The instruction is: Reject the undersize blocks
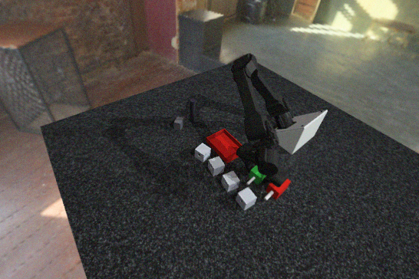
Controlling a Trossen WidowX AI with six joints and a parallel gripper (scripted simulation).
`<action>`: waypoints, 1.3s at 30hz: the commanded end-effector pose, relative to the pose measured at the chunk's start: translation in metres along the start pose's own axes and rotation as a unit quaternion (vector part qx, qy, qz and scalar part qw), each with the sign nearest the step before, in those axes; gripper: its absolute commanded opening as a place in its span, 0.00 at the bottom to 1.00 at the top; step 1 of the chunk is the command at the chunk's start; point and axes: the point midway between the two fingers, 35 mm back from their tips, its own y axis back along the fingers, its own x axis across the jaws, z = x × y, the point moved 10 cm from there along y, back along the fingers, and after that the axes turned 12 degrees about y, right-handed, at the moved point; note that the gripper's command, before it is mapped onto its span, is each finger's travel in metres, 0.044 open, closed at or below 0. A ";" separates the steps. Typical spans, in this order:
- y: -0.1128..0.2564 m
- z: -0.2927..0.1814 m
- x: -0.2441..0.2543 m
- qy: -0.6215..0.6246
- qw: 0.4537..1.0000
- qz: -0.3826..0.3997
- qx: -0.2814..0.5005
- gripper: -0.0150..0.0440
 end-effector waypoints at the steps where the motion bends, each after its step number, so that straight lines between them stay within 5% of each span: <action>1: 0.000 0.000 0.000 0.000 1.000 0.000 0.000 0.72; 3: 0.000 0.000 0.000 0.000 1.000 0.000 0.000 0.63; 13: 0.000 0.000 0.000 0.000 1.000 0.000 0.000 0.52; 19: 0.038 0.000 -0.001 0.003 1.000 0.000 0.000 0.25; 29: 0.071 0.005 -0.002 0.006 1.000 0.008 -0.016 0.25; 39: 0.082 -0.040 0.027 -0.368 0.930 0.002 -0.009 0.25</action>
